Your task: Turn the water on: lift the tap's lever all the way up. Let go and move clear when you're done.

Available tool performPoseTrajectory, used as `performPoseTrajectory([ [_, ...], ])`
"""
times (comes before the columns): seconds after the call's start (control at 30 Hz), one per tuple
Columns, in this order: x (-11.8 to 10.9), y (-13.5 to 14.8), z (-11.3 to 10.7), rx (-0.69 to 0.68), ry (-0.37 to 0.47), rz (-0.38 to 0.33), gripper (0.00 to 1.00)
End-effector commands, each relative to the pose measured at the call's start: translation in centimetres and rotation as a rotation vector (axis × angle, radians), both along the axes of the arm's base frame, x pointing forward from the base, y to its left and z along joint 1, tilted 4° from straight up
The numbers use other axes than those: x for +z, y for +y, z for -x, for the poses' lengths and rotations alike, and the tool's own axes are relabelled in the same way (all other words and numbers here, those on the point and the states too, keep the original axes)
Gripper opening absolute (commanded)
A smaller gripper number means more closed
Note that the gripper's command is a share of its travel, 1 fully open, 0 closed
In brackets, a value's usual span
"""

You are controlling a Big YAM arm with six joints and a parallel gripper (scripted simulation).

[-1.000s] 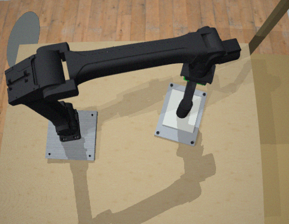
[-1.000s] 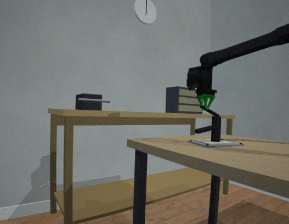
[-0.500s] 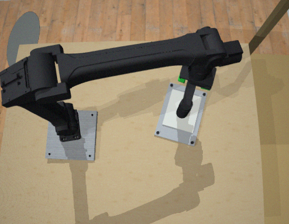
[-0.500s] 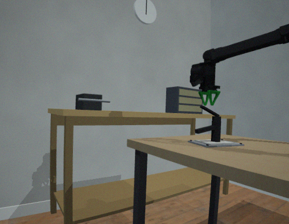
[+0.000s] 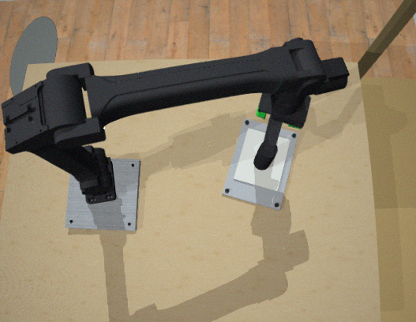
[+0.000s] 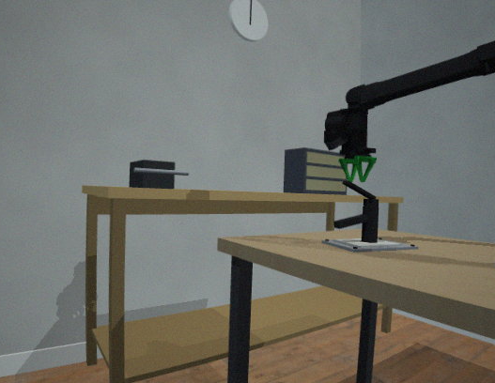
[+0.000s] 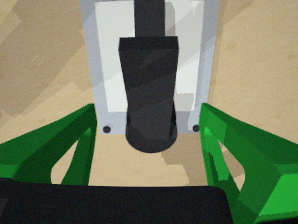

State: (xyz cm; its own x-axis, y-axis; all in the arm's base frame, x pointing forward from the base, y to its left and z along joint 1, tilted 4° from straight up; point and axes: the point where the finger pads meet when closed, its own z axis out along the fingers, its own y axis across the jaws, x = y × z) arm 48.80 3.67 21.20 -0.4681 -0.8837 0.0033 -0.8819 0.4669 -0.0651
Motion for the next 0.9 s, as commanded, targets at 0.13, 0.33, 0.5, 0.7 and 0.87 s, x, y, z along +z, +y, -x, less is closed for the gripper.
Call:
performPoseTrajectory([
  [0.13, -0.02, -0.01, -0.42, 0.002, 0.011, 0.003, 0.62],
  [0.33, -0.09, -0.08, -0.40, 0.001, 0.012, 0.003, 0.62],
  [0.5, -0.12, -0.10, -0.39, 0.001, 0.013, 0.003, 0.62],
  [0.7, -0.13, -0.12, -0.38, 0.000, 0.013, 0.003, 0.62],
  [0.87, -0.14, -0.12, -0.38, 0.000, 0.014, 0.003, 0.62],
])
